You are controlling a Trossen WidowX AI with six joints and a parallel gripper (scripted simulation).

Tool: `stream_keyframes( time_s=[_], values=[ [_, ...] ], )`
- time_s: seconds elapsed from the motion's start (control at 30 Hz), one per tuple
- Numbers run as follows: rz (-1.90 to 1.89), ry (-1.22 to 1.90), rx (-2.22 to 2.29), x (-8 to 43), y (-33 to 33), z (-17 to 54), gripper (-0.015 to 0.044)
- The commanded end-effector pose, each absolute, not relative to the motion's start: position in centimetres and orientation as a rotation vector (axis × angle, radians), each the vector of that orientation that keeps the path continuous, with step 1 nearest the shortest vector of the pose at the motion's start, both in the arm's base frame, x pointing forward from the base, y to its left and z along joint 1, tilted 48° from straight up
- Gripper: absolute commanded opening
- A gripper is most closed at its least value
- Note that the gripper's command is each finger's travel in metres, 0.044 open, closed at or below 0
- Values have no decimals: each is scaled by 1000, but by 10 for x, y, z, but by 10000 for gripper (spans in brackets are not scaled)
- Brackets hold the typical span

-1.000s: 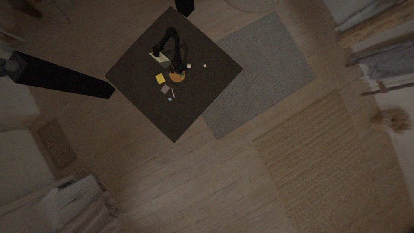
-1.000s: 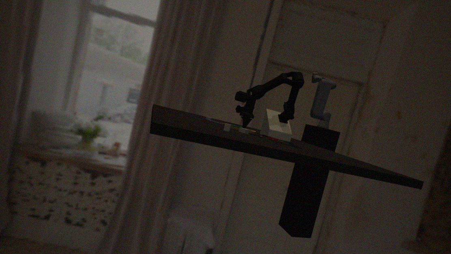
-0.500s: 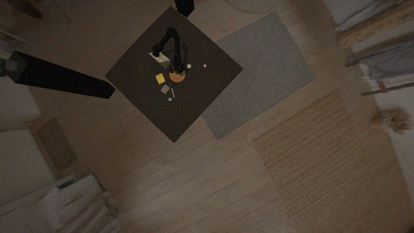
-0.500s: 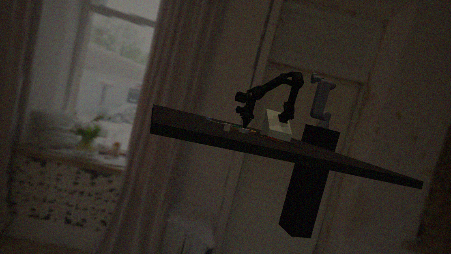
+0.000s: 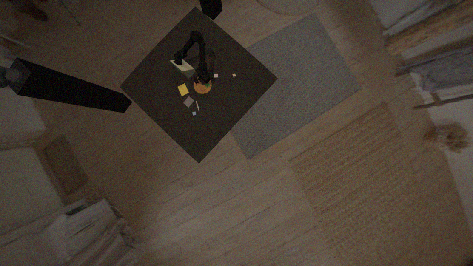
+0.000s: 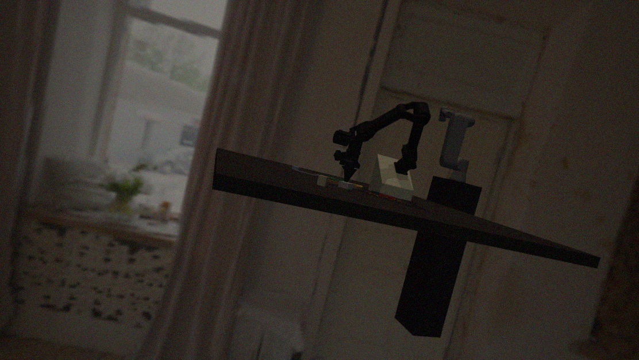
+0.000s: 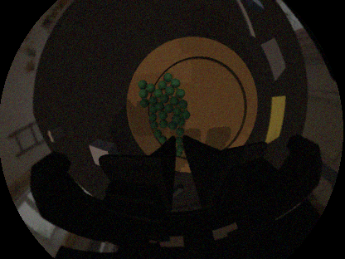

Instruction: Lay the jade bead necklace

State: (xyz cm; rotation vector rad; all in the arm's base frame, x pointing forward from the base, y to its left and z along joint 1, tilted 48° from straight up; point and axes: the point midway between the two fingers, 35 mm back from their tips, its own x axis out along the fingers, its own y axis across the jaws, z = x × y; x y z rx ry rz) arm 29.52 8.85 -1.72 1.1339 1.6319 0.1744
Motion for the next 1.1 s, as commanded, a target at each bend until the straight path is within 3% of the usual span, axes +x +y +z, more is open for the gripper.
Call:
stream_keyframes(
  time_s=[0.0,1.07],
  values=[
    [175,1631,1134,295,88,-17,0],
    [169,1641,1144,255,87,-12,0]
  ],
)
